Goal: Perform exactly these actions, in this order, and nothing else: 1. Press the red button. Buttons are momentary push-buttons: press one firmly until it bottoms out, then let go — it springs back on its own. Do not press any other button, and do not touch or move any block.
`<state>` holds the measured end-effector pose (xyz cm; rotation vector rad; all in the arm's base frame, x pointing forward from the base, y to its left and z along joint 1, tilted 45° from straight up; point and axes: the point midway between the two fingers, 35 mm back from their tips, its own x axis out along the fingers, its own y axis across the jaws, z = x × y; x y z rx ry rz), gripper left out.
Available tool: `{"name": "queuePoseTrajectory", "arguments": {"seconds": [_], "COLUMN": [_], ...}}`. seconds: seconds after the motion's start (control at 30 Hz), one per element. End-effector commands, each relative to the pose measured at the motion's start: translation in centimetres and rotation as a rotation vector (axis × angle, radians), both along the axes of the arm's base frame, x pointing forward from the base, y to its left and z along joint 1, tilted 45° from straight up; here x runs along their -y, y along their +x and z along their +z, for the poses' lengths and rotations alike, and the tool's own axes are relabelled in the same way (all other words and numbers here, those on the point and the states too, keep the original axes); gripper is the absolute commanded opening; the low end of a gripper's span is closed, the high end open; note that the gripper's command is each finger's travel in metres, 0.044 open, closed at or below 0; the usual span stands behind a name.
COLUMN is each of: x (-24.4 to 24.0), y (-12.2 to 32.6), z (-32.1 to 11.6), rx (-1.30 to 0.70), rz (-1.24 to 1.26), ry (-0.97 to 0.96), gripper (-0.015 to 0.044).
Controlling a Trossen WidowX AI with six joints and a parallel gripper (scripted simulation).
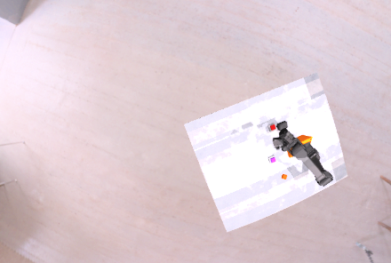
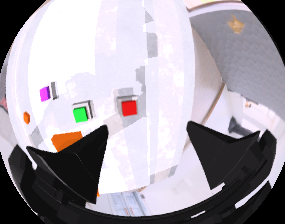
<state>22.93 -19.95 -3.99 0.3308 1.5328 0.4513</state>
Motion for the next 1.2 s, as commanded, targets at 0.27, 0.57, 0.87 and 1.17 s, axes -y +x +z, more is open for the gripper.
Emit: {"name": "queuePoseTrajectory", "arguments": {"seconds": [0.27,0.57,0.87,1.17], "x": [-1.8,-6.1,-6.1,-6.1], "y": [-3.2,-3.5,-3.5,-3.5], "z": [-4.9,-9.3,-9.3,-9.4], "rx": [-0.028,-0.026,-0.026,-0.026], "rz": [0.033,0.033,0.033,0.033], "ry": [0.26,0.262,0.262,0.262], "gripper": [0.04,0.0164,0.002,0.002]}}
